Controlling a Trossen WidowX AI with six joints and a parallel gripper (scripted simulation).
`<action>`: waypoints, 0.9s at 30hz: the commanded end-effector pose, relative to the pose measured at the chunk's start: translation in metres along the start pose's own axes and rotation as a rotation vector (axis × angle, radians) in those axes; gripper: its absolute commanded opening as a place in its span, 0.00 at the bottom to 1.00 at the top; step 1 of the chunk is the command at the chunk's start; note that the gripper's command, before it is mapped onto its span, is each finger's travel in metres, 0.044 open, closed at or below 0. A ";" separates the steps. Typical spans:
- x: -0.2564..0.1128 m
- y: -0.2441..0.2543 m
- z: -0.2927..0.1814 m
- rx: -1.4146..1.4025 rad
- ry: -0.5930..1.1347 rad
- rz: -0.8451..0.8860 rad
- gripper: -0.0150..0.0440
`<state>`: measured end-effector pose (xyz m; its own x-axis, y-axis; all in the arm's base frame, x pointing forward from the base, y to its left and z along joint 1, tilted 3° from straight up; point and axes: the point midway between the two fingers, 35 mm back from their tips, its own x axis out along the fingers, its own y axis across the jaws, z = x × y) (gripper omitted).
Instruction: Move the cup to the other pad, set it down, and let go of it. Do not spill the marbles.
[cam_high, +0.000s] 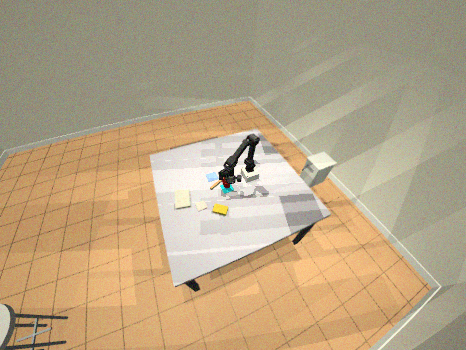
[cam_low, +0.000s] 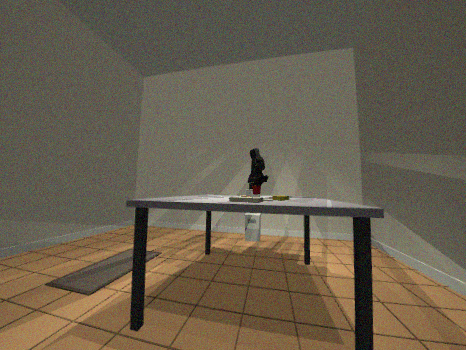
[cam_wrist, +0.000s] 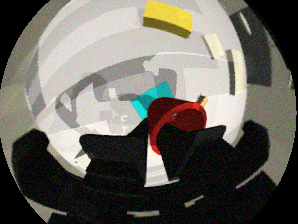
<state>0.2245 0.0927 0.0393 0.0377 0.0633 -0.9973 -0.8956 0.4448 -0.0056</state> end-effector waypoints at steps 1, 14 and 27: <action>0.008 0.003 -0.002 0.004 0.008 0.008 0.25; 0.028 0.005 -0.002 0.004 0.008 0.008 0.25; 0.027 0.003 -0.001 -0.001 0.003 0.003 0.25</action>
<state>0.2224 0.0952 0.0122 0.0326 0.0621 -0.9975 -0.8960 0.4440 -0.0016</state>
